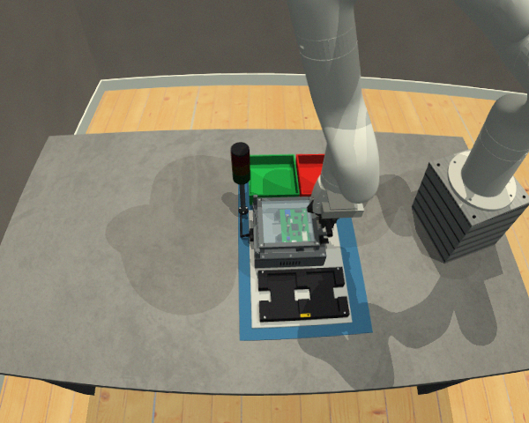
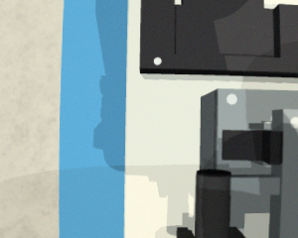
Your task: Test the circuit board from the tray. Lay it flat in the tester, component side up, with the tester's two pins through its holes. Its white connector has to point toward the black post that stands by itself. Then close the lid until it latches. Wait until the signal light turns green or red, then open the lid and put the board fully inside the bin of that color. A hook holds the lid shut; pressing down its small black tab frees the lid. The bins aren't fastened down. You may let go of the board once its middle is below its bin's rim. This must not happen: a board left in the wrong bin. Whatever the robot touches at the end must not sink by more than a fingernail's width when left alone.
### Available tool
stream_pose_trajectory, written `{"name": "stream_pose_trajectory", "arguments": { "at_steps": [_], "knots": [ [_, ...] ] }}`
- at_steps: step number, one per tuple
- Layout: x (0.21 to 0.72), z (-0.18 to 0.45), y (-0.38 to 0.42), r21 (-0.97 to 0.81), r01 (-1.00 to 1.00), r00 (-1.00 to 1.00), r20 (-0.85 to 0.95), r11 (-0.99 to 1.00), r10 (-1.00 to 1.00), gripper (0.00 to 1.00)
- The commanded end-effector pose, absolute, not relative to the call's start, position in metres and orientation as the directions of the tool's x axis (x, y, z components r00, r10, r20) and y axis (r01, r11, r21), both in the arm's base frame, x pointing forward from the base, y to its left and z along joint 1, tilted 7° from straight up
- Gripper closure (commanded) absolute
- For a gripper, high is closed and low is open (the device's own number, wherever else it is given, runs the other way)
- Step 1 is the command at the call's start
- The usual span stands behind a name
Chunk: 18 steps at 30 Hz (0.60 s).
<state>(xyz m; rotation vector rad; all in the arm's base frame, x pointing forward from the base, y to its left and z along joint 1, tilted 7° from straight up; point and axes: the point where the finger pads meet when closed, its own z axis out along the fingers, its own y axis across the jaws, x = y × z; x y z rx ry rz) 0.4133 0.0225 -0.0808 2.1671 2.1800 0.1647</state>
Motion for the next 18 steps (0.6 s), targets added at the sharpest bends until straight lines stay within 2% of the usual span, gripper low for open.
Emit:
{"name": "stream_pose_trajectory", "arguments": {
  "at_steps": [1, 15, 16, 18],
  "knots": [
    [0.4141, -0.0806, 0.0223, 0.122, 0.993, -0.007, 0.03, 0.003, 1.0, 1.0],
    [0.4142, -0.0815, 0.0223, 0.122, 0.993, -0.007, 0.03, 0.003, 1.0, 1.0],
    [0.4142, -0.0815, 0.0223, 0.122, 0.993, -0.007, 0.03, 0.003, 1.0, 0.76],
    [0.4142, -0.0815, 0.0223, 0.122, 0.993, -0.007, 0.03, 0.003, 1.0, 0.76]
  ]
}}
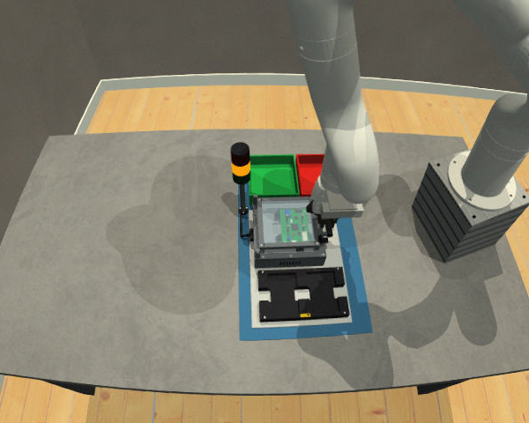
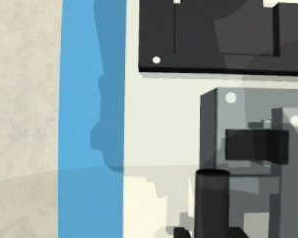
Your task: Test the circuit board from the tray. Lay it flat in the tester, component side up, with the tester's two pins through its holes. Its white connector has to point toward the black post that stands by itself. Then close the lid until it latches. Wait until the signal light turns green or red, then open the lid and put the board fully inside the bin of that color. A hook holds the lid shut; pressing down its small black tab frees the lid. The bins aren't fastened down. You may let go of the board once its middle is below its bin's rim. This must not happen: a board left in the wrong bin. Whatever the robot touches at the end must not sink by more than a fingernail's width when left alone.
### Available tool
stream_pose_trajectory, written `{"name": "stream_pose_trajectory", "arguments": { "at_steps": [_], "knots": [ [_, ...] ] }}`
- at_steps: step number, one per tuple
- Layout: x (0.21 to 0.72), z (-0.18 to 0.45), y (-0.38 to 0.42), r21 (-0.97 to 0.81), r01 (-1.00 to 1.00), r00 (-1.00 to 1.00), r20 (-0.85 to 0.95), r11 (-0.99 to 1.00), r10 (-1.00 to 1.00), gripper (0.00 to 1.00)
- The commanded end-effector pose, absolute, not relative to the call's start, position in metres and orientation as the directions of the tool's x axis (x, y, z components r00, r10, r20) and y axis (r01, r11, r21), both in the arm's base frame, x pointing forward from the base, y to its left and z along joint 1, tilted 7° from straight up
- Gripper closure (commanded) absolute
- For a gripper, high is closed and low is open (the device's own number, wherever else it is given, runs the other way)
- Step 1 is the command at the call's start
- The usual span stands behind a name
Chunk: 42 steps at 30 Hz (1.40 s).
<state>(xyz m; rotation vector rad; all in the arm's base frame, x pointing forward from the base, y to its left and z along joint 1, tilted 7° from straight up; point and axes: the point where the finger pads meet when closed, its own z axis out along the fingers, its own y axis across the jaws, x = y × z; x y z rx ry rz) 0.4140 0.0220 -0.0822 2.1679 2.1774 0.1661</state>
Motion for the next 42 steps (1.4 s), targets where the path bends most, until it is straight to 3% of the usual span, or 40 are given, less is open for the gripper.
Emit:
{"name": "stream_pose_trajectory", "arguments": {
  "at_steps": [1, 42],
  "knots": [
    [0.414, -0.082, 0.022, 0.122, 0.993, -0.007, 0.03, 0.003, 1.0, 0.76],
    [0.413, -0.071, 0.022, 0.122, 0.993, -0.007, 0.03, 0.003, 1.0, 0.76]
  ]
}}
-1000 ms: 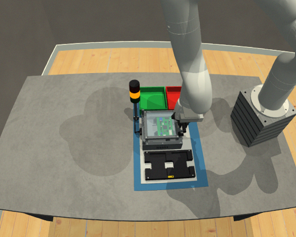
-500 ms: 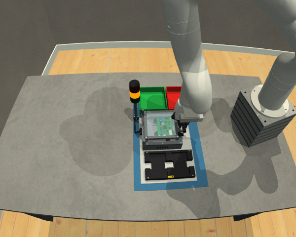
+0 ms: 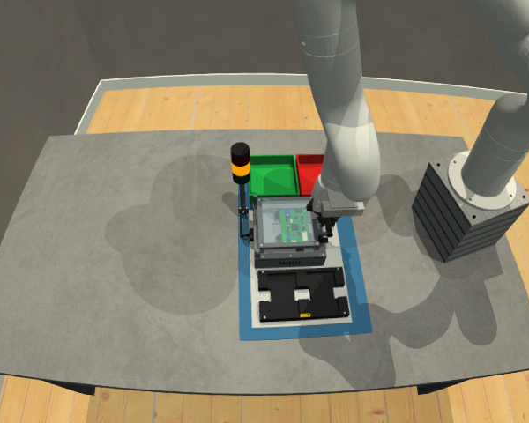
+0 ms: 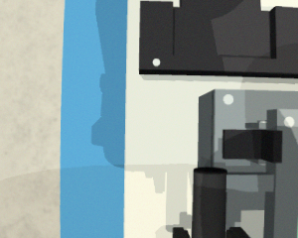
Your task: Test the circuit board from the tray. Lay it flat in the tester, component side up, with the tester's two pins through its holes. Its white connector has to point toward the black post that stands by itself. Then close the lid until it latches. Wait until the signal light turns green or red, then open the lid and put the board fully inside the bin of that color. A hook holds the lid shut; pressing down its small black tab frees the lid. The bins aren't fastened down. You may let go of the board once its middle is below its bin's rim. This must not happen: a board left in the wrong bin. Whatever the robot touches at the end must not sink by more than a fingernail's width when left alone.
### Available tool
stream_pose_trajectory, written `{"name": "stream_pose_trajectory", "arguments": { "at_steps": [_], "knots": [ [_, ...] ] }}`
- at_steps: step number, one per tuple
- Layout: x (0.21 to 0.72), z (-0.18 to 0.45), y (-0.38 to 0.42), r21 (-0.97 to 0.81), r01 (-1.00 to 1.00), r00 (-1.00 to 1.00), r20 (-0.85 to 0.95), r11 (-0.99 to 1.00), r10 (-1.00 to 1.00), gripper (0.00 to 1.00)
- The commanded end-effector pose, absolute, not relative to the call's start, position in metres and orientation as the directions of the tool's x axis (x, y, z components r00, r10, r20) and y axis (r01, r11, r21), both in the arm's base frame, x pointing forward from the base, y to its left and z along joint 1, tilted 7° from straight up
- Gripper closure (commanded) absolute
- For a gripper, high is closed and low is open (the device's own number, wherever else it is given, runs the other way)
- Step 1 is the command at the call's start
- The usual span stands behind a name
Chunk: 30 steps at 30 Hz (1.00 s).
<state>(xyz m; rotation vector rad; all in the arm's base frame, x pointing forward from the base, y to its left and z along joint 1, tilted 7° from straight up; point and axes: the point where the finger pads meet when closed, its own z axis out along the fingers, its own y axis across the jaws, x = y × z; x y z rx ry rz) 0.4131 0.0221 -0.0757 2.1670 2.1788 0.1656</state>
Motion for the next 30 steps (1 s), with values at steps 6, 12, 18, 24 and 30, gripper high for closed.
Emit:
{"name": "stream_pose_trajectory", "arguments": {
  "at_steps": [6, 12, 18, 24, 30],
  "knots": [
    [0.41, -0.046, 0.021, 0.122, 0.993, -0.007, 0.03, 0.003, 1.0, 0.76],
    [0.406, -0.016, 0.02, 0.122, 0.993, -0.007, 0.03, 0.003, 1.0, 0.76],
    [0.404, 0.002, 0.02, 0.122, 0.993, -0.007, 0.03, 0.003, 1.0, 0.76],
    [0.402, 0.016, 0.019, 0.122, 0.993, -0.007, 0.03, 0.003, 1.0, 0.76],
    [0.402, 0.018, 0.019, 0.122, 0.993, -0.007, 0.03, 0.003, 1.0, 0.0]
  ]
}}
